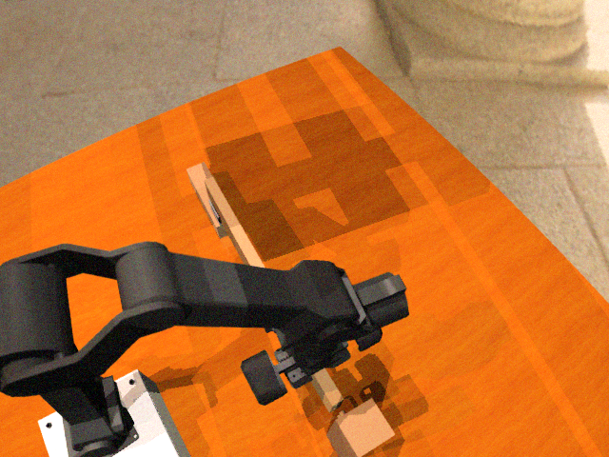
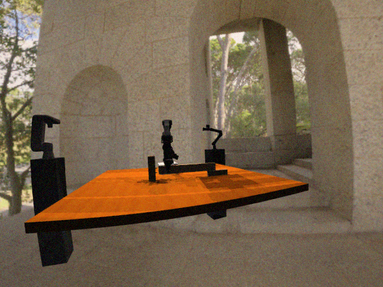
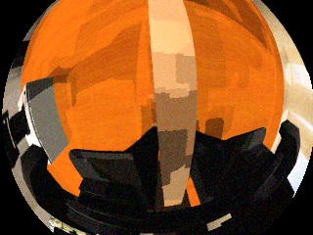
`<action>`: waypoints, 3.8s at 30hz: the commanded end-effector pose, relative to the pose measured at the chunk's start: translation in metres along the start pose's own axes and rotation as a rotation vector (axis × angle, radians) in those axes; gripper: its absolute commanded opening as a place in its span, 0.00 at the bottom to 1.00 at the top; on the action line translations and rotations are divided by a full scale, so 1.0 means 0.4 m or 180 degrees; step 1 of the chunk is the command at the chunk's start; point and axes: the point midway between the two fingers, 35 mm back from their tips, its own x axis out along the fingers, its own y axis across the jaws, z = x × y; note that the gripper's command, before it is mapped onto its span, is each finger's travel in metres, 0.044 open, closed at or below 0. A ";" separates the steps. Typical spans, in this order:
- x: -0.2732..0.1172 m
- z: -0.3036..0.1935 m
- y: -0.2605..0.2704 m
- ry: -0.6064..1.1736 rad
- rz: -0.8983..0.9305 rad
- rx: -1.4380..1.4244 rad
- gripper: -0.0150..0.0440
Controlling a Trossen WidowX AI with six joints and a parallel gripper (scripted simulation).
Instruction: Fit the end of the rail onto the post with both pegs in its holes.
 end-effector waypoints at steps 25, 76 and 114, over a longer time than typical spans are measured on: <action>-0.004 -0.025 -0.005 0.0007 -0.0022 -0.0010 0.25; 0.000 -0.057 0.000 0.0004 0.0002 0.0000 0.34; -0.075 0.019 0.001 0.0001 -0.0022 -0.0010 1.00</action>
